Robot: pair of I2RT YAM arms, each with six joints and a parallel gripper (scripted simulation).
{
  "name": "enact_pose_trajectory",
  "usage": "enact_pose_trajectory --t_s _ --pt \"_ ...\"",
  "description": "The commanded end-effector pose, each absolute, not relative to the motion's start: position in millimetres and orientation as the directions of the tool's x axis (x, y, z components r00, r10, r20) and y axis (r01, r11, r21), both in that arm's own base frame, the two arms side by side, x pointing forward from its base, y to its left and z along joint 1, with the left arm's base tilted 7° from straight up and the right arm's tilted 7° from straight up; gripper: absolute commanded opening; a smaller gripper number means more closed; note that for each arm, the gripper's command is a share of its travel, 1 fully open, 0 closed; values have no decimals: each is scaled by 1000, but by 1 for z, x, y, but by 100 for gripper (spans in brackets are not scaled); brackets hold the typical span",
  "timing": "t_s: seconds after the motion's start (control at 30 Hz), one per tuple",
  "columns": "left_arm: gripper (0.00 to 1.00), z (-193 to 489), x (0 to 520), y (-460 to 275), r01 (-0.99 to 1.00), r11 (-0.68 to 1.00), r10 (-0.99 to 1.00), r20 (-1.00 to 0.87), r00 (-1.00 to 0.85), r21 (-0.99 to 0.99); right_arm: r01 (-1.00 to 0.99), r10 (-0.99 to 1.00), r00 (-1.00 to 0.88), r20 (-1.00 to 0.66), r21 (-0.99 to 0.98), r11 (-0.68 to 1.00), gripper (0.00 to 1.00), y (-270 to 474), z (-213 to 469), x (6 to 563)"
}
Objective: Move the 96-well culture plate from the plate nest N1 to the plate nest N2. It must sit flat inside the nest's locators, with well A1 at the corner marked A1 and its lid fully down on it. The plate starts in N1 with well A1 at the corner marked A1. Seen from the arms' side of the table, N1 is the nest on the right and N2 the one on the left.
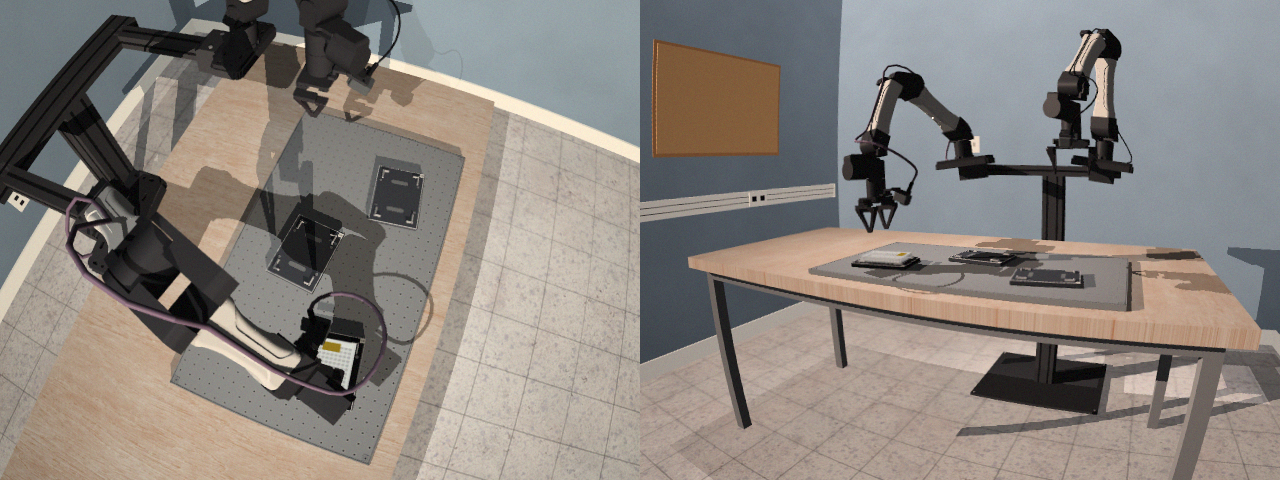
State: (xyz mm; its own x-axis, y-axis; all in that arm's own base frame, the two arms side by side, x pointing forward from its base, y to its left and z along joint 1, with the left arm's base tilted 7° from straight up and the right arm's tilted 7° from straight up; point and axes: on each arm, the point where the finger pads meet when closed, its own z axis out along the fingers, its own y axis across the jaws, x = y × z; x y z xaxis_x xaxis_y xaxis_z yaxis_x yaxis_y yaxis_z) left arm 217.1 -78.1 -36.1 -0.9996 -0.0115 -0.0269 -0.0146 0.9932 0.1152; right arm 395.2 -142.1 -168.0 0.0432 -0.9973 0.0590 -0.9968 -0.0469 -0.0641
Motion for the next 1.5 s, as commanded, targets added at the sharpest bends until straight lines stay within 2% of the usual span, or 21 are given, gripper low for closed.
enact_pose_trajectory --t_s 0.0,0.17,0.5,1.47 --pt "100 -38 239 -69 26 993 33 -57 -998 115 -998 -996 55 74 -26 -57 100 -128 -171 403" --pt "100 -42 252 -48 26 994 32 -54 -998 109 -991 -984 132 118 -5 -134 100 -109 -172 418" --pt "100 -49 272 -17 27 994 32 -53 -998 104 -993 -986 107 129 -41 -113 100 -103 -157 437" --pt "100 -47 266 -17 29 993 34 -46 -998 112 -990 -984 132 119 -30 -136 100 -102 -208 438"
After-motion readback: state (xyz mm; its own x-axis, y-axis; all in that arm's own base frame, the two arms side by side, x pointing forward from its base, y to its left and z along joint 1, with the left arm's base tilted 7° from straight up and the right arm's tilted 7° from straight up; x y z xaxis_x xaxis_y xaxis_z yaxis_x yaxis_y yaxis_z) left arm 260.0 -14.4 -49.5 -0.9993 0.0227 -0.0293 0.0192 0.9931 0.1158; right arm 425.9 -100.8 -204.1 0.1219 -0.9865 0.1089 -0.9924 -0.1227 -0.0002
